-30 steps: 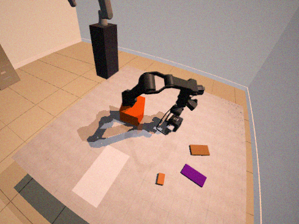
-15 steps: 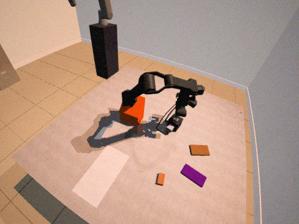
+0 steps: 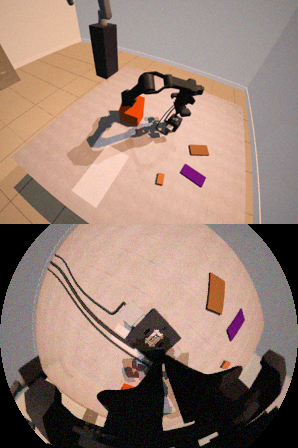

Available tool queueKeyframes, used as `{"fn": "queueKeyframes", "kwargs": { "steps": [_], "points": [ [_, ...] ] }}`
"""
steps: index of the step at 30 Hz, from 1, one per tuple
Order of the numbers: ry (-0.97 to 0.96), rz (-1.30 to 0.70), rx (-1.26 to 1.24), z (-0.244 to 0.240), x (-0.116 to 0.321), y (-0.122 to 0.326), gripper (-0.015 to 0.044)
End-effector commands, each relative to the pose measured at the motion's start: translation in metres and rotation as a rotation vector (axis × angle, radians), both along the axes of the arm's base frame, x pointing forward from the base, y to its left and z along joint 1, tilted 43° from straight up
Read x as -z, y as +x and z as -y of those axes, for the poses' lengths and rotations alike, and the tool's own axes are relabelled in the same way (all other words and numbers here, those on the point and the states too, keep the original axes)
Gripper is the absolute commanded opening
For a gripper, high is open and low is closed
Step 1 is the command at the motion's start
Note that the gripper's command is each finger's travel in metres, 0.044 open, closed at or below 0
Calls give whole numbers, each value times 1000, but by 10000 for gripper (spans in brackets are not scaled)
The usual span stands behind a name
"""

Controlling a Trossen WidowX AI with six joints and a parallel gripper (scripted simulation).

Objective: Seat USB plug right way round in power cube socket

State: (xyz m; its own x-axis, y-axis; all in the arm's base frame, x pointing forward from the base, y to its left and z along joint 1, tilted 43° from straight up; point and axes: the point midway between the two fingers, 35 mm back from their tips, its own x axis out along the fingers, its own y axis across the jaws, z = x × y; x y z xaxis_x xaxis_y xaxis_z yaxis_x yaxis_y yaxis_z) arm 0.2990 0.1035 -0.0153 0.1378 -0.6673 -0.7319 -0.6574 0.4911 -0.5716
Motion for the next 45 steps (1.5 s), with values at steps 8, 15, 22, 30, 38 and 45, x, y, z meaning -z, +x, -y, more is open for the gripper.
{"fn": "queueKeyframes", "kwargs": {
  "steps": [8, 15, 22, 30, 38, 45],
  "points": [
    [-37, -182, -201, 0, 0, 0, 0],
    [-62, -304, -335, 0, 0, 0, 0],
    [-87, -426, -469, 0, 0, 0, 0],
    [-97, -470, -517, 0, 0, 0, 0],
    [-97, -468, -515, 0, 0, 0, 0],
    [-92, -465, -515, 0, 1, 0, 0]
  ]
}}
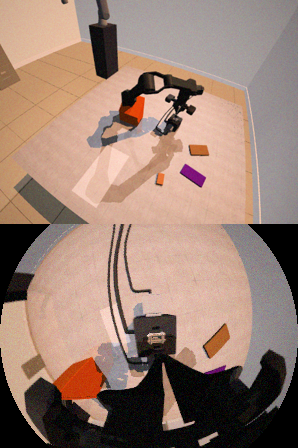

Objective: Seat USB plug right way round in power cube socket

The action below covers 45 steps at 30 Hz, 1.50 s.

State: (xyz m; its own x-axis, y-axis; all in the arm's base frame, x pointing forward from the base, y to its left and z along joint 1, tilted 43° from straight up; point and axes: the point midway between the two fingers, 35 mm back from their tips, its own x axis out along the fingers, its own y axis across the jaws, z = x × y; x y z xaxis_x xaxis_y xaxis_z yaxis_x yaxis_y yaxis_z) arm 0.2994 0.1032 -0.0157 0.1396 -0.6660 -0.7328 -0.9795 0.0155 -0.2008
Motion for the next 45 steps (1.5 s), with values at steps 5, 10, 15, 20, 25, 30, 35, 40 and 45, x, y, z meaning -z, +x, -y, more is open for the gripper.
{"fn": "queueKeyframes", "kwargs": {
  "steps": [5, 10, 15, 20, 25, 30, 35, 40, 45],
  "points": [
    [7, -1, -3, 0, 1, 0, 0],
    [11, -1, -3, 0, 2, 0, 0],
    [15, -1, -4, 0, 2, 1, 0],
    [18, -1, -4, 0, 3, 1, 0],
    [22, -1, -5, 1, 4, 1, 0],
    [26, 0, -6, 1, 4, 1, 0],
    [29, 0, -6, 1, 5, 1, 0],
    [33, 0, -7, 1, 5, 1, 0],
    [37, 0, -7, 1, 6, 1, 0]
  ]
}}
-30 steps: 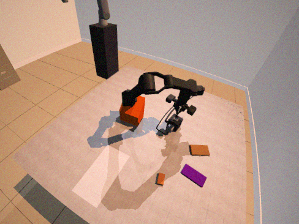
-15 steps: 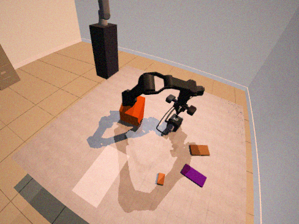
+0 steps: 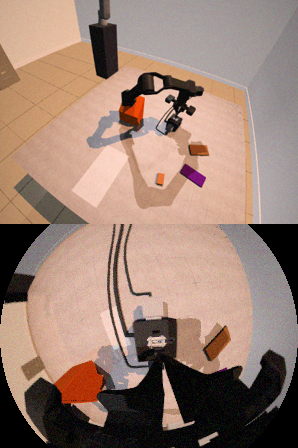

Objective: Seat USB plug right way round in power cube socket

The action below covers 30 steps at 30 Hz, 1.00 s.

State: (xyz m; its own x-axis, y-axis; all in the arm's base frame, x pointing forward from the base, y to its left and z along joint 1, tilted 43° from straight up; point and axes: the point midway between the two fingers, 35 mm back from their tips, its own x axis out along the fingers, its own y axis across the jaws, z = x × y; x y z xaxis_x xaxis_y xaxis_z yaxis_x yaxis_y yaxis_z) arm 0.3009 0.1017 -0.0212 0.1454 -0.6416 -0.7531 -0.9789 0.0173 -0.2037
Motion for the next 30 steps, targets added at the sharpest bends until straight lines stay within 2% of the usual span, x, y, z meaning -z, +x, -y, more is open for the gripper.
{"fn": "queueKeyframes", "kwargs": {
  "steps": [1, 30],
  "points": [
    [5, -3, -3, 0, 1, 0, 0],
    [26, -2, -6, 1, 4, 1, 0]
  ]
}}
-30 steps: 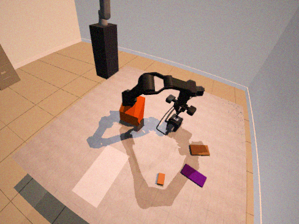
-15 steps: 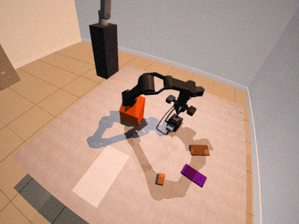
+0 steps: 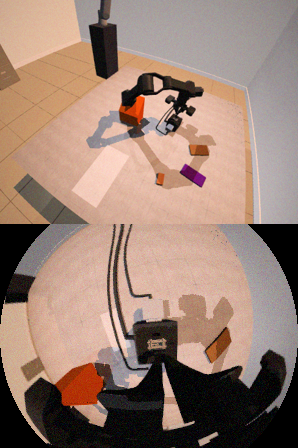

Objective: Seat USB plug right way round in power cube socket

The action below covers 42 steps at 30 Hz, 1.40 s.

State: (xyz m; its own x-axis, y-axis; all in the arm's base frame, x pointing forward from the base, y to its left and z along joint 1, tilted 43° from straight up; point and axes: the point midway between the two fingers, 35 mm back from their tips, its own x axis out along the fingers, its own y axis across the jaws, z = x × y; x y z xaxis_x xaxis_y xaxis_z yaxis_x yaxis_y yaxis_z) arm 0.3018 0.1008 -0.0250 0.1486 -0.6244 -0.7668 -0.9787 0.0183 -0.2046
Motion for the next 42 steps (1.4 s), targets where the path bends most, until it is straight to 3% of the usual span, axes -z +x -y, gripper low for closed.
{"fn": "queueKeyframes", "kwargs": {
  "steps": [1, 42],
  "points": [
    [5, -3, -3, 0, 1, 0, 0],
    [28, -2, -7, 2, 6, 1, 0]
  ]
}}
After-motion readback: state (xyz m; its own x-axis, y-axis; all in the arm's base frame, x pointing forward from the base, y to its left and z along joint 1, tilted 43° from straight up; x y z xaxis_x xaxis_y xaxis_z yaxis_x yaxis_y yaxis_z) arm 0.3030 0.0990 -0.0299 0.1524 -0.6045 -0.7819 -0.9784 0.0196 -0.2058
